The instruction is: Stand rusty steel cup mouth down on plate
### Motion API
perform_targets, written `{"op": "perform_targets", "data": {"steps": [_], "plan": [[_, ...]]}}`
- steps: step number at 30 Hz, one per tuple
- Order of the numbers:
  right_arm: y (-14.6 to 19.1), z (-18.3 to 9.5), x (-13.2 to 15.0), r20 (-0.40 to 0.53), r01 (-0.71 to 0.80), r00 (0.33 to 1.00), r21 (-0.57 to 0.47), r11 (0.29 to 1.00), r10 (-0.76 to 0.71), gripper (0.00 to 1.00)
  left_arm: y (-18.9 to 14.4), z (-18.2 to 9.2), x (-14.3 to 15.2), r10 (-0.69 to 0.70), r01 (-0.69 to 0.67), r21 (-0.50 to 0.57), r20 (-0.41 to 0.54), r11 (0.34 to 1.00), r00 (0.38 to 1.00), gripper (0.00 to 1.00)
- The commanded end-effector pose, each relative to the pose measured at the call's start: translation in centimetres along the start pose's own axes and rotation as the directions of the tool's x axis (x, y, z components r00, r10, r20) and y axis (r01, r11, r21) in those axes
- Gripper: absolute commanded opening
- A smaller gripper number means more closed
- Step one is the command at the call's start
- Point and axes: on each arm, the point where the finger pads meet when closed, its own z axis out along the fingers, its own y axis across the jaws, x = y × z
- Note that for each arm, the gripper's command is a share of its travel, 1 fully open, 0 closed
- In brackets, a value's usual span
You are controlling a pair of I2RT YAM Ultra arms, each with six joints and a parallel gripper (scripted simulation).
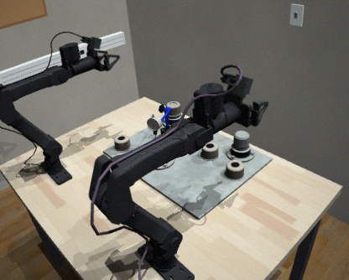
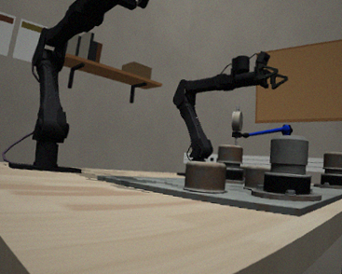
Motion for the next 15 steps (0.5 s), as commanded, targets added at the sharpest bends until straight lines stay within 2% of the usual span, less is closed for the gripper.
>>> {"op": "perform_targets", "data": {"steps": [1, 4, 10, 15], "plan": [[0.2, -1.2, -2.2, 0.053, 0.008, 0.999, -0.008, 1.0, -0.007, 0.85, -0.1, 0.2, -0.2, -0.007, 0.007, 0.006, -0.001, 1.0, 1.0, 1.0], [0.4, -1.2, -3.6, 0.092, 0.007, 0.996, -0.01, 1.0, -0.006, 0.85, -0.1, 0.2, -1.0, -0.007, 0.007, 0.006, 0.016, 1.0, 1.0, 1.0], [0.1, 0.2, -2.4, 0.059, 0.008, 0.998, -0.002, 1.0, -0.008, 0.85, -0.1, -1.0, -2.9, -0.007, 0.007, 0.005, 0.065, 1.0, 0.998, 1.0], [-0.3, -0.1, -2.8, 0.07, 0.007, 0.998, 0.011, 1.0, -0.008, 0.85, -0.1, -0.6, -2.5, -0.007, 0.007, 0.005, 0.053, 1.0, 0.999, 1.0]]}}
